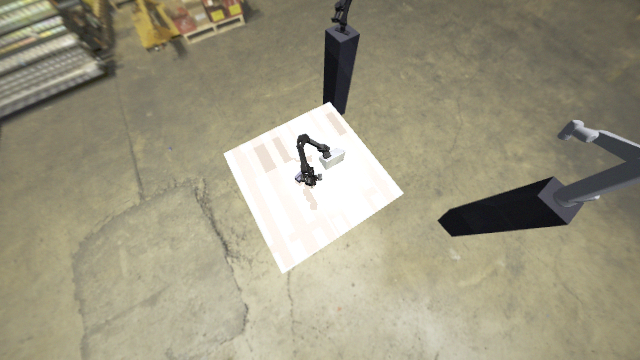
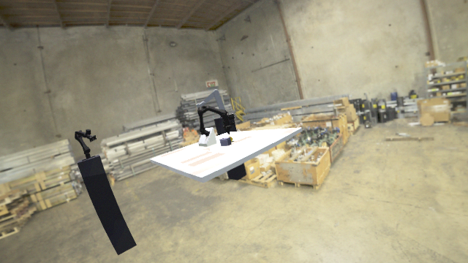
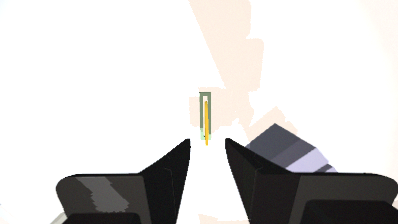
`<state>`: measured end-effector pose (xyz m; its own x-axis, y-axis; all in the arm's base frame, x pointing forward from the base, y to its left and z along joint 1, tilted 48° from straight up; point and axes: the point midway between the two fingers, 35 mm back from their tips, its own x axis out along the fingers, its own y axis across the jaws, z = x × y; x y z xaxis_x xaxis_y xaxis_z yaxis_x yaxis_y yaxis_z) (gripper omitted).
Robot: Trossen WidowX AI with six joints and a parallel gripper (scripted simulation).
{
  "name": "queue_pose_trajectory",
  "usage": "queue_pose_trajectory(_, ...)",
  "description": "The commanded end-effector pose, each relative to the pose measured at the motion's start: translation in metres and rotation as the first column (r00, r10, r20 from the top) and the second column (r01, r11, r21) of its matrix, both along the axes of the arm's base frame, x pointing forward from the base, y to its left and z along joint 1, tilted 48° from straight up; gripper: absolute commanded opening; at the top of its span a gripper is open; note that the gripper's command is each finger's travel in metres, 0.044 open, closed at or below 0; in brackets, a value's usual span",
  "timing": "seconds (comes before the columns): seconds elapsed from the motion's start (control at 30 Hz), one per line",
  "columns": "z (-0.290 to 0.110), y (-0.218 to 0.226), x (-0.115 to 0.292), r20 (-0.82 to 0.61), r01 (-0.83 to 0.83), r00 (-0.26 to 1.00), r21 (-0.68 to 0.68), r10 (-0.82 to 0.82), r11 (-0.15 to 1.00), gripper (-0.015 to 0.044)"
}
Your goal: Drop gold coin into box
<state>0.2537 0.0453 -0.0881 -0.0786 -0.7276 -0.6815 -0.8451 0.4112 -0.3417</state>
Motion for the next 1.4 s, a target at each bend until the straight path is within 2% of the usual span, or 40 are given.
queue_pose_trajectory(0.0, -0.007, -0.011, -0.002, -0.003, -0.006, 1.0, -0.007, 0.006, 1.0, 0.0161)
queue_pose_trajectory(1.37, -0.047, -0.056, -0.006, -0.003, -0.006, 1.0, -0.009, 0.006, 1.0, 0.0161)
